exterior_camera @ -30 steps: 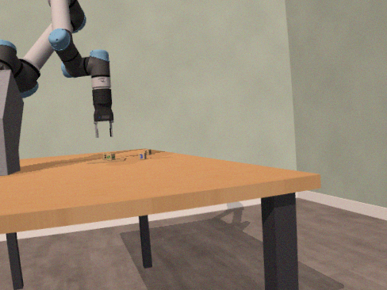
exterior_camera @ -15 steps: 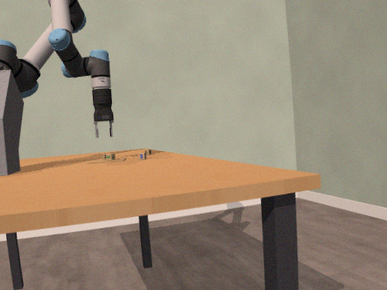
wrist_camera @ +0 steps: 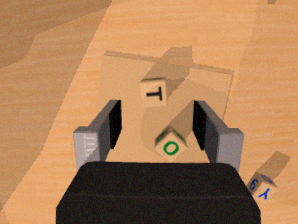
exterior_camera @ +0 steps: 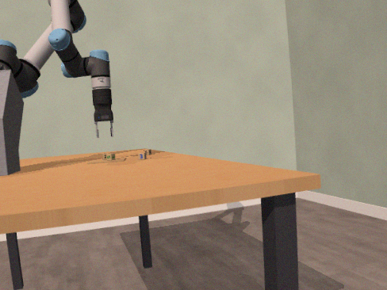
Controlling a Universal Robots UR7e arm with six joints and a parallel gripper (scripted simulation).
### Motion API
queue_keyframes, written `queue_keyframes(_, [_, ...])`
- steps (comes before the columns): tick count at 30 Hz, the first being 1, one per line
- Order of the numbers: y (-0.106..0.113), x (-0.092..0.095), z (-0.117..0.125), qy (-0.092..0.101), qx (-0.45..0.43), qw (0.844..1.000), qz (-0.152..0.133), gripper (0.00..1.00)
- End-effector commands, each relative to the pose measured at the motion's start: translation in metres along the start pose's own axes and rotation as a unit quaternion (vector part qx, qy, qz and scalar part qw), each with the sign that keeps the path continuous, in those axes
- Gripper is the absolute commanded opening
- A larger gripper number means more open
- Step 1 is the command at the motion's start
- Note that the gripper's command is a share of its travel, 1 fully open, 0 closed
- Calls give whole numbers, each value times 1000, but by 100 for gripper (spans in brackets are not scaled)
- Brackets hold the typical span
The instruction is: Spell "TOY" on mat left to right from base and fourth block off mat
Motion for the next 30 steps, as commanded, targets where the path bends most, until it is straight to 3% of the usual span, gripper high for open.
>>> queue_keyframes(1, [0, 0, 1, 1, -22, 1000, 0, 100])
queue_keyframes(17, [4, -1, 10, 1, -206, 979, 0, 100])
queue_keyframes(30, [11, -1, 18, 1, -395, 919, 0, 100])
Point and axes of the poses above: the point where the finger pads meet when closed, its own x axis back along the fingers, its own z axis across the jaws, y = z × x, the point moved 9 cm from there along x, back along the fingers, and after that the axes turned 4 degrees about -x, right-handed, at the moved point
